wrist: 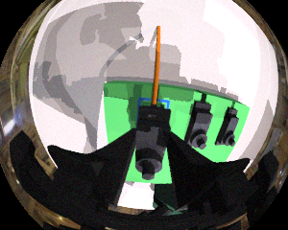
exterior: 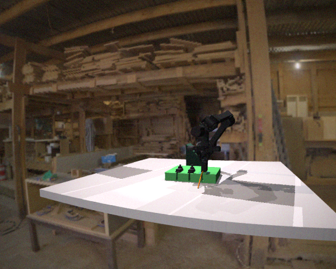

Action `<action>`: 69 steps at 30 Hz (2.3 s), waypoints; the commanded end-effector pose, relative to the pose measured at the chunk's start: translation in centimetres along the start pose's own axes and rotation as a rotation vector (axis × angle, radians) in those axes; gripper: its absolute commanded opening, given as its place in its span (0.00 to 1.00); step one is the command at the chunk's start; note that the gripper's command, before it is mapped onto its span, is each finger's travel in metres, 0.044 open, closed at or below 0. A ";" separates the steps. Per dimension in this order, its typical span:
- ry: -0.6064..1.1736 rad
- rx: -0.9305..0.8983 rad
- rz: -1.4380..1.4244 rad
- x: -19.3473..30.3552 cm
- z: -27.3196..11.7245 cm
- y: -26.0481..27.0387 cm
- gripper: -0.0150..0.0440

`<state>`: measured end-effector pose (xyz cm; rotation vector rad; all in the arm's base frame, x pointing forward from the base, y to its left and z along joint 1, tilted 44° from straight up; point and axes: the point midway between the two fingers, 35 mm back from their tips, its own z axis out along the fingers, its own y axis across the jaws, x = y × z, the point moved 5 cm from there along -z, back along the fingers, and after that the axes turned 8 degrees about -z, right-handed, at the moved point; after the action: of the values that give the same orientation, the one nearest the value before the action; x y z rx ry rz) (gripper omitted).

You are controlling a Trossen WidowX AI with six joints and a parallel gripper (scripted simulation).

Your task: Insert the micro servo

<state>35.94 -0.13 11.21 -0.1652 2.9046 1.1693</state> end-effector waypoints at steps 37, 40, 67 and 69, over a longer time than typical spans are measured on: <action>-0.011 -0.004 0.007 -0.2 2.7 -0.1 0.25; -0.011 -0.004 0.007 -0.2 3.1 -0.1 0.25; -0.010 -0.004 0.007 0.2 1.6 -0.1 0.57; -0.010 -0.004 0.007 0.4 1.3 0.1 0.57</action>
<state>35.60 1.75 9.16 -0.1488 2.9060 1.1901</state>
